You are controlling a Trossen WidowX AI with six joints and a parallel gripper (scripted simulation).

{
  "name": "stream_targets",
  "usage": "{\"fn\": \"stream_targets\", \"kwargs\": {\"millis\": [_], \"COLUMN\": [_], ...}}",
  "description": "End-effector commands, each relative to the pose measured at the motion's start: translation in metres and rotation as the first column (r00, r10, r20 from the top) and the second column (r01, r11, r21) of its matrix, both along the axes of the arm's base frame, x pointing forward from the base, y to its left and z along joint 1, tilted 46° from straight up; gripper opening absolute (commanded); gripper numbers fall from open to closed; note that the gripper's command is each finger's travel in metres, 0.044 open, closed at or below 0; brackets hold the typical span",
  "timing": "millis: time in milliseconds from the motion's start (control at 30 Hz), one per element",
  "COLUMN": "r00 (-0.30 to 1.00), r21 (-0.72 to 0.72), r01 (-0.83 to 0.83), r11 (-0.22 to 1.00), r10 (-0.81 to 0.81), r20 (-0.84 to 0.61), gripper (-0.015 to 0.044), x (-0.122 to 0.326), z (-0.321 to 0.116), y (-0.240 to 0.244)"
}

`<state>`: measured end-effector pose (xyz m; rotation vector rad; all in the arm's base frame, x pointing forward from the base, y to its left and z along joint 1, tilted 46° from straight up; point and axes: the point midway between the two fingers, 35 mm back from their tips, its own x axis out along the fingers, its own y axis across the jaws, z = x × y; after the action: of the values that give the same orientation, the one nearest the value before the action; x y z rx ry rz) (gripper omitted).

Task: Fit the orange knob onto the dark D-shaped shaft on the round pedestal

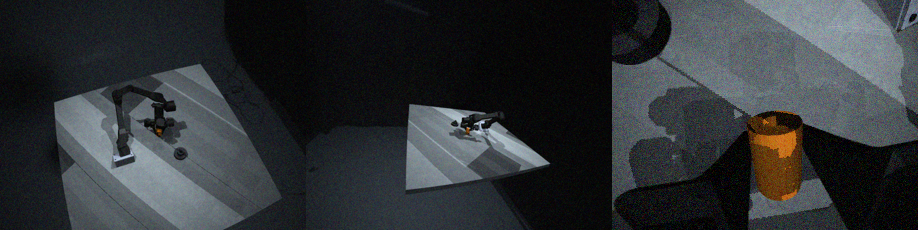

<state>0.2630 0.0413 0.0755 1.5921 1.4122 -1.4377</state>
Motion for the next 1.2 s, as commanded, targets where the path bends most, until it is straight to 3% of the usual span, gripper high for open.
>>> {"fn": "stream_targets", "kwargs": {"millis": [0, 1167], "r00": [1.000, 0.973], "r21": [-0.054, -0.551], "r01": [-0.011, -0.194], "r11": [0.998, 0.812], "r10": [0.010, 0.085], "r20": [-0.017, -0.216], "gripper": [0.0181, 0.0181], "x": [0.002, 0.015], "z": [0.004, 0.029], "y": [0.001, 0.028]}}
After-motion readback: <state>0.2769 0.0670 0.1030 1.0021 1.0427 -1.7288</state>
